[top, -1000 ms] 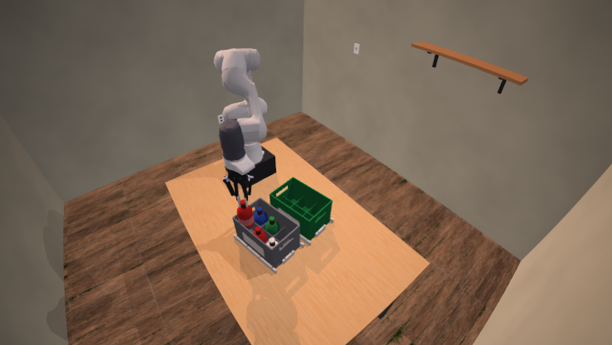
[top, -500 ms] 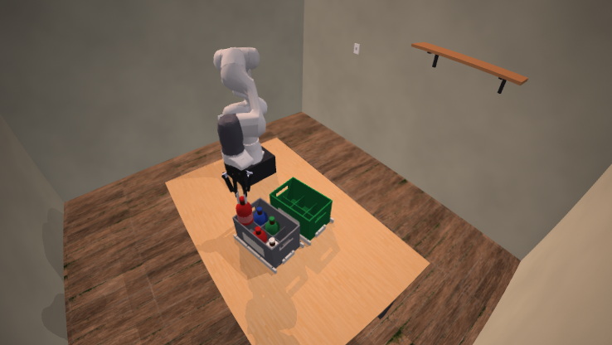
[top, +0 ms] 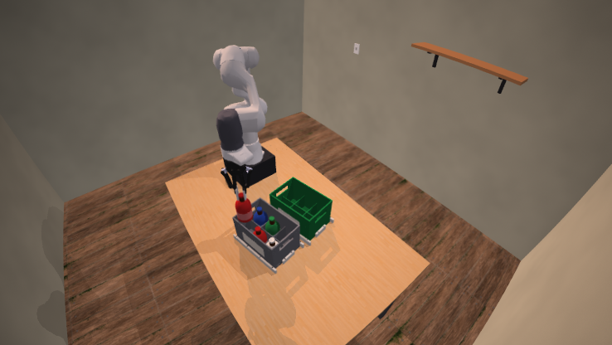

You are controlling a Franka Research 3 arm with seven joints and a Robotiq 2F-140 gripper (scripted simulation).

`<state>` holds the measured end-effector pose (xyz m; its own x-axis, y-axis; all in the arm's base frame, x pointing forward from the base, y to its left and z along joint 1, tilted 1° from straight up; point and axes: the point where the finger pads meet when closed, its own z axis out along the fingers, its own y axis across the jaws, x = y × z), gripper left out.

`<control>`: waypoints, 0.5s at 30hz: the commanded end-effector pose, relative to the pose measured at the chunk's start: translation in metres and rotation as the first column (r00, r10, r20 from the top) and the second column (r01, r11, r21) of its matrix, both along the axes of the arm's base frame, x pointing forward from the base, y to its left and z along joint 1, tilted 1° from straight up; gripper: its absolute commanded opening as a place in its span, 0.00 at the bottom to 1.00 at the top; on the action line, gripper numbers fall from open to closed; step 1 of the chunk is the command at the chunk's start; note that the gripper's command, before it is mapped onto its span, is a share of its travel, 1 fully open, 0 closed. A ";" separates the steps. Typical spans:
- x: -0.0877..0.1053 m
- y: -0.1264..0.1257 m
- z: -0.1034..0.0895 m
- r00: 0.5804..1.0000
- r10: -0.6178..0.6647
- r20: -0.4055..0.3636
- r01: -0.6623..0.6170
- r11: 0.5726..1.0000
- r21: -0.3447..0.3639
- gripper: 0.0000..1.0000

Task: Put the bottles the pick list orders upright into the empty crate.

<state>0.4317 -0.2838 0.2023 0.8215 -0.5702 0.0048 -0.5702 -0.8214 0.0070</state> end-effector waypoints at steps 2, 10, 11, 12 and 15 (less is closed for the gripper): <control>0.001 0.001 0.009 1.000 -0.005 0.001 0.005 1.000 -0.001 0.00; 0.001 0.002 0.014 1.000 -0.005 0.001 0.005 1.000 -0.001 0.00; 0.001 0.002 0.014 1.000 -0.005 0.001 0.005 1.000 -0.001 0.00; 0.001 0.002 0.014 1.000 -0.005 0.001 0.005 1.000 -0.001 0.00; 0.001 0.002 0.014 1.000 -0.005 0.001 0.005 1.000 -0.001 0.00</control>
<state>0.4299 -0.2825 0.2113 0.8204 -0.5718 -0.0025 -0.5717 -0.8204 0.0078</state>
